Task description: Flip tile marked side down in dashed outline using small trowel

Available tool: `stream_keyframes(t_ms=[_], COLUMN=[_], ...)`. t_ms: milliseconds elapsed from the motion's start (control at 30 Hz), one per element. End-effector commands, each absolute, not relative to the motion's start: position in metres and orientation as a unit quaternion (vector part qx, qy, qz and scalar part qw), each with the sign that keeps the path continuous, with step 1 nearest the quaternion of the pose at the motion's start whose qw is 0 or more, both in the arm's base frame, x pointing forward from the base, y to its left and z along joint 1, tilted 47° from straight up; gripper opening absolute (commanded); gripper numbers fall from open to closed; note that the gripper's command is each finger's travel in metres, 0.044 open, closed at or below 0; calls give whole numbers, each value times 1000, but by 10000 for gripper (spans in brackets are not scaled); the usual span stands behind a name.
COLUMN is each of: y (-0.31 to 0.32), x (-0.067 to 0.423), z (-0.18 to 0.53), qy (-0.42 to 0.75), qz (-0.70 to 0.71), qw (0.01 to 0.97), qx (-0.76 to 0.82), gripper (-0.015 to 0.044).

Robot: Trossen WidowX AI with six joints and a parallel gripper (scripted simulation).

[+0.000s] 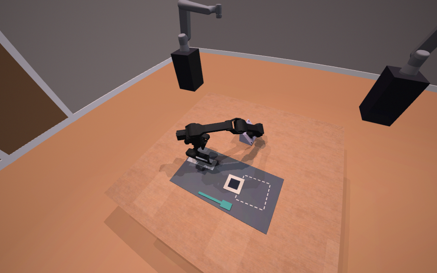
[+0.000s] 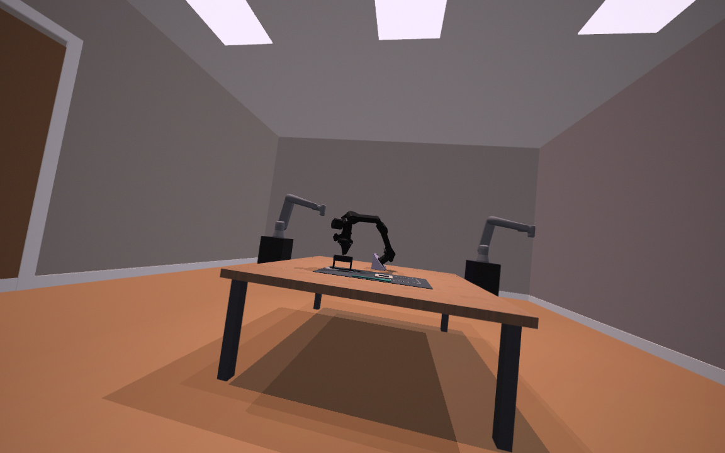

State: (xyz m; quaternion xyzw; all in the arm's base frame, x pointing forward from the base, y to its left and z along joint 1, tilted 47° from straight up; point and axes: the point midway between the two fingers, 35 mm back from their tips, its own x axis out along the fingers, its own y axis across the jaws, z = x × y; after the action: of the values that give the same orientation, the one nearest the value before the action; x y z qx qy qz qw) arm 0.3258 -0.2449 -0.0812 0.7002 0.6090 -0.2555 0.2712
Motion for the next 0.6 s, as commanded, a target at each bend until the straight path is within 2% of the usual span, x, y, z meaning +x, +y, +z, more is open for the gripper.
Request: stream_keyframes(t_ms=[0, 133, 567], y=[-254, -254, -254], x=[323, 323, 323], z=[-74, -74, -74], qy=[608, 611, 651], qz=[-258, -251, -109], qw=[273, 281, 429], qx=[700, 697, 617], gripper=[270, 270, 270])
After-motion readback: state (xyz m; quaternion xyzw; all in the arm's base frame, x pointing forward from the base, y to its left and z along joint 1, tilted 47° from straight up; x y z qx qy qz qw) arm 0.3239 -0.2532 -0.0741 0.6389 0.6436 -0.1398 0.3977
